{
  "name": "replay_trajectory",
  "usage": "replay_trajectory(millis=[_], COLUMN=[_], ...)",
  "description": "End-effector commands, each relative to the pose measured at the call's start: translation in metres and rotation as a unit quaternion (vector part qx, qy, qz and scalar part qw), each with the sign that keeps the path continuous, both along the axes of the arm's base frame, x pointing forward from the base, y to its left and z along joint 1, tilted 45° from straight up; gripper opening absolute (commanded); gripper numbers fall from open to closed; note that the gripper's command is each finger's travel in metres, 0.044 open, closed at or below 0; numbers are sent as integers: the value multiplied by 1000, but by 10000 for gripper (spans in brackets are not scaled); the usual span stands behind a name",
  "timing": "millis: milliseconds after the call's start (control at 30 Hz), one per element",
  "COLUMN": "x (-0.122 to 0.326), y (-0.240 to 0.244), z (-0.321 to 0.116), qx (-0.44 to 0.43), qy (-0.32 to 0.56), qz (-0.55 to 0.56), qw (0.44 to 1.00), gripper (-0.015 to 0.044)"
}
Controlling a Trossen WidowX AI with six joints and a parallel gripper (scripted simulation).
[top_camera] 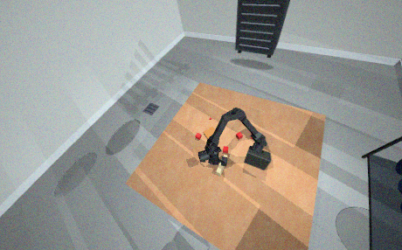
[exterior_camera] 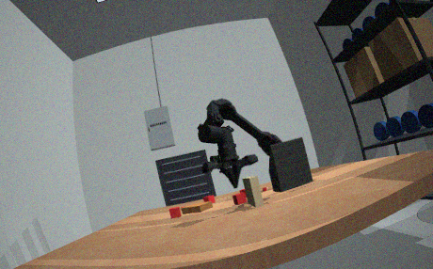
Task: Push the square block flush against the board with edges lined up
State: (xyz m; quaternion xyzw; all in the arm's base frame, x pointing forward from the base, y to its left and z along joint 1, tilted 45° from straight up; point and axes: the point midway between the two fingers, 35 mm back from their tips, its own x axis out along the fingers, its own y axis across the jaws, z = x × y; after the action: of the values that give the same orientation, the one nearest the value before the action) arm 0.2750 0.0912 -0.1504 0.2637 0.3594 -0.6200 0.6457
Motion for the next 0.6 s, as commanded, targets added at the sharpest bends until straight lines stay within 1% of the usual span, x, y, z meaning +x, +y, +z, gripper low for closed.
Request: replay_trajectory(millis=[0, 267, 567], x=[-10, -30, -52], y=[7, 17, 26], z=[7, 16, 26], qx=[1, 0, -2], qy=[44, 133, 230], qz=[53, 155, 263], qw=[998, 979, 937], gripper=[0, 0, 0])
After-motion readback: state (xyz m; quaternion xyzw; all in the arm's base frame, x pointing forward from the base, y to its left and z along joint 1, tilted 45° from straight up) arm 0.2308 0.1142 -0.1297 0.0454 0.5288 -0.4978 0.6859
